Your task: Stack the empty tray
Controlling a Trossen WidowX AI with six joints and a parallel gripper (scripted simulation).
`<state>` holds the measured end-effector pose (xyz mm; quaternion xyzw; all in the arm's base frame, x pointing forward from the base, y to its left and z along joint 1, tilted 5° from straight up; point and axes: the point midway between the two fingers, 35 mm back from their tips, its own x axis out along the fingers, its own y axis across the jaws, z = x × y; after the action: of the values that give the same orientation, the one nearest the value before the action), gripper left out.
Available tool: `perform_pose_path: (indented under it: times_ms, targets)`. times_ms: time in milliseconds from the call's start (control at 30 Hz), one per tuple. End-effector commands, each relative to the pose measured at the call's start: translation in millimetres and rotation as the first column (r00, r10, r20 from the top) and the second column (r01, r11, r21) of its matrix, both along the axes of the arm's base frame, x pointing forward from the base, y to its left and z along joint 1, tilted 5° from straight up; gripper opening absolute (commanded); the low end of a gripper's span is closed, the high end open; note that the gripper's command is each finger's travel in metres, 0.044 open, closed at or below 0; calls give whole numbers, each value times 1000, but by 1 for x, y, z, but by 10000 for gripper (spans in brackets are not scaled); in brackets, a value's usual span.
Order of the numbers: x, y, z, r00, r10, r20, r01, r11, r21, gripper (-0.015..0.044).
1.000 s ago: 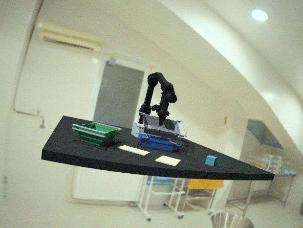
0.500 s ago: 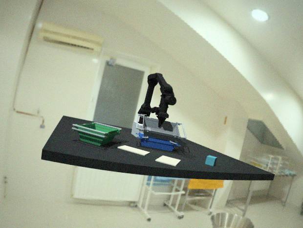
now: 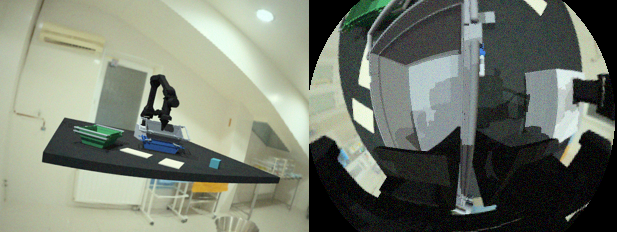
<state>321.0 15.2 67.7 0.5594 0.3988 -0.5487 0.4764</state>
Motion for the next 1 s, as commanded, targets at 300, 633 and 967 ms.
perform_pose_path:
  times_ms: [300,633,967]
  targets:
    - [-8,1,-13,1000,-5,-11,5,1000,4,0]
    - [-9,1,-15,1000,-5,-11,5,1000,4,0]
    - [-11,1,-22,1000,-5,-12,5,1000,4,0]
